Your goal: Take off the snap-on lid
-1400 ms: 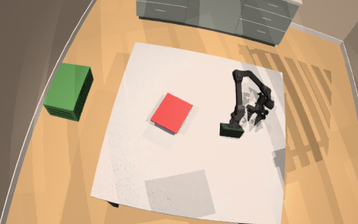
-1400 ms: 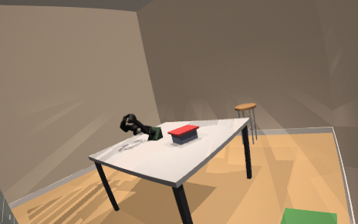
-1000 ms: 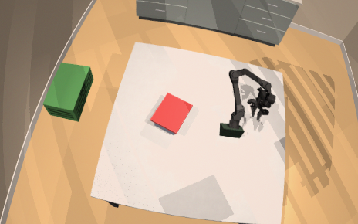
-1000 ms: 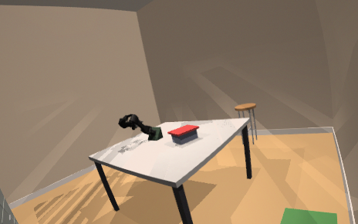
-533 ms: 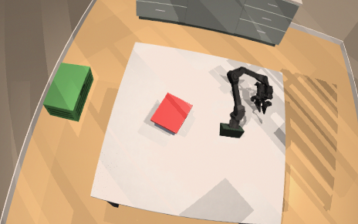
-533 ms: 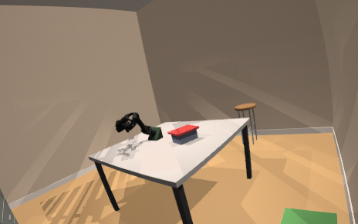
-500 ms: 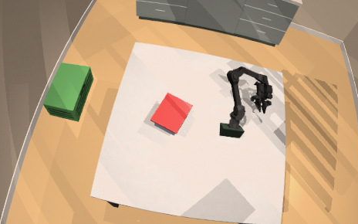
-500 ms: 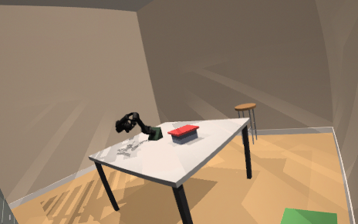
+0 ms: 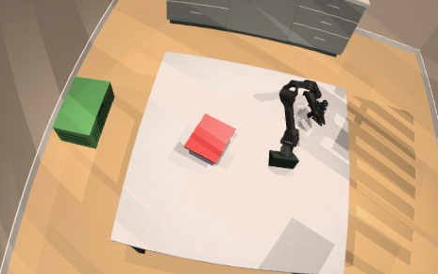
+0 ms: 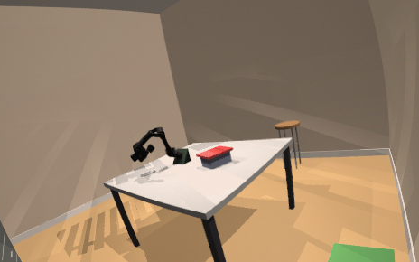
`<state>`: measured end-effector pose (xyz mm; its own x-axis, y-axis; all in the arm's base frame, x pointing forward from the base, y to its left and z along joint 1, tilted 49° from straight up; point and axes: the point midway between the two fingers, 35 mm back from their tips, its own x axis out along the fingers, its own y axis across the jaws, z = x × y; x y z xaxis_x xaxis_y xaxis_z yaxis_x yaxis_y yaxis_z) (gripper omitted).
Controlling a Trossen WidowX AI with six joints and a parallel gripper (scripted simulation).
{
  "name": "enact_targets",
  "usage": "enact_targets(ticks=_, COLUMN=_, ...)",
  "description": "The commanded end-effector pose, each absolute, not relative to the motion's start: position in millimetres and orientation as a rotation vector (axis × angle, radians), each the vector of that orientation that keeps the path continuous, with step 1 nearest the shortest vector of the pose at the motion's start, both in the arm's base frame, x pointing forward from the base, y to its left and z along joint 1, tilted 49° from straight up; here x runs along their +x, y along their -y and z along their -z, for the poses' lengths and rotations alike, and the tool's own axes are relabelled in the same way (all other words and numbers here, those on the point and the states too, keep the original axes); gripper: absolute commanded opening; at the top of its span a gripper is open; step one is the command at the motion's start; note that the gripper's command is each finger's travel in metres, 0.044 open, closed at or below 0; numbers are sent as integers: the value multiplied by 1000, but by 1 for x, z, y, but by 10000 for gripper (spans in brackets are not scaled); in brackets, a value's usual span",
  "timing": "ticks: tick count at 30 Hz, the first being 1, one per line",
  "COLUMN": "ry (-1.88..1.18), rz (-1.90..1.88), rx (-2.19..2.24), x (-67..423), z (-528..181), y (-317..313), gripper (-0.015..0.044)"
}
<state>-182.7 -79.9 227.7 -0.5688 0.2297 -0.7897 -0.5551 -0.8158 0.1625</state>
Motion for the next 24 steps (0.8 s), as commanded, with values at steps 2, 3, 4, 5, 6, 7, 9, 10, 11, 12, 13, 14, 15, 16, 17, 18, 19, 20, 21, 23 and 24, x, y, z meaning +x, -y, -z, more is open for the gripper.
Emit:
enact_targets(ticks=2, ry=-684, rz=-2527, rx=-1065, x=-176, z=-258, y=103, gripper=235)
enact_targets(ticks=3, ry=-697, rz=-2546, rx=-1060, x=-175, z=-261, y=106, gripper=235)
enact_targets(ticks=4, ry=-718, rz=-2578, rx=-1054, x=-173, z=-267, y=110, gripper=235)
enact_targets(ticks=5, ry=-746, rz=-2614, rx=-1047, x=-170, z=-274, y=115, gripper=235)
enact_targets(ticks=6, ry=-776, rz=-2649, rx=-1041, x=-166, z=-282, y=120, gripper=235)
enact_targets(ticks=7, ry=-807, rz=-2683, rx=-1036, x=-163, z=-289, y=125, gripper=235)
enact_targets(ticks=9, ry=-877, rz=-2745, rx=-1032, x=-155, z=-303, y=133, gripper=235)
enact_targets(ticks=10, ry=-916, rz=-2773, rx=-1034, x=-151, z=-309, y=138, gripper=235)
enact_targets(ticks=11, ry=-958, rz=-2798, rx=-1039, x=-146, z=-316, y=142, gripper=235)
enact_targets(ticks=12, ry=-964, rz=-2801, rx=-1038, x=-146, z=-317, y=143, gripper=235)
enact_targets(ticks=13, ry=-982, rz=-2809, rx=-1035, x=-144, z=-320, y=144, gripper=235)
enact_targets(ticks=14, ry=-1013, rz=-2823, rx=-1031, x=-141, z=-324, y=146, gripper=235)
enact_targets(ticks=15, ry=-1051, rz=-2838, rx=-1026, x=-138, z=-330, y=149, gripper=235)
enact_targets(ticks=16, ry=-1091, rz=-2852, rx=-1023, x=-134, z=-335, y=151, gripper=235)
enact_targets(ticks=17, ry=-1130, rz=-2865, rx=-1024, x=-131, z=-340, y=153, gripper=235)
enact_targets(ticks=18, ry=-1168, rz=-2878, rx=-1027, x=-127, z=-345, y=156, gripper=235)
enact_targets(ticks=19, ry=-1205, rz=-2889, rx=-1033, x=-123, z=-350, y=159, gripper=235)
enact_targets(ticks=20, ry=-1240, rz=-2900, rx=-1044, x=-118, z=-353, y=163, gripper=235)
enact_targets(ticks=21, ry=-1275, rz=-2910, rx=-1057, x=-113, z=-357, y=166, gripper=235)
enact_targets(ticks=23, ry=-1268, rz=-2935, rx=-1052, x=-111, z=-360, y=167, gripper=235)
enact_targets(ticks=24, ry=-1267, rz=-2961, rx=-1049, x=-108, z=-363, y=168, gripper=235)
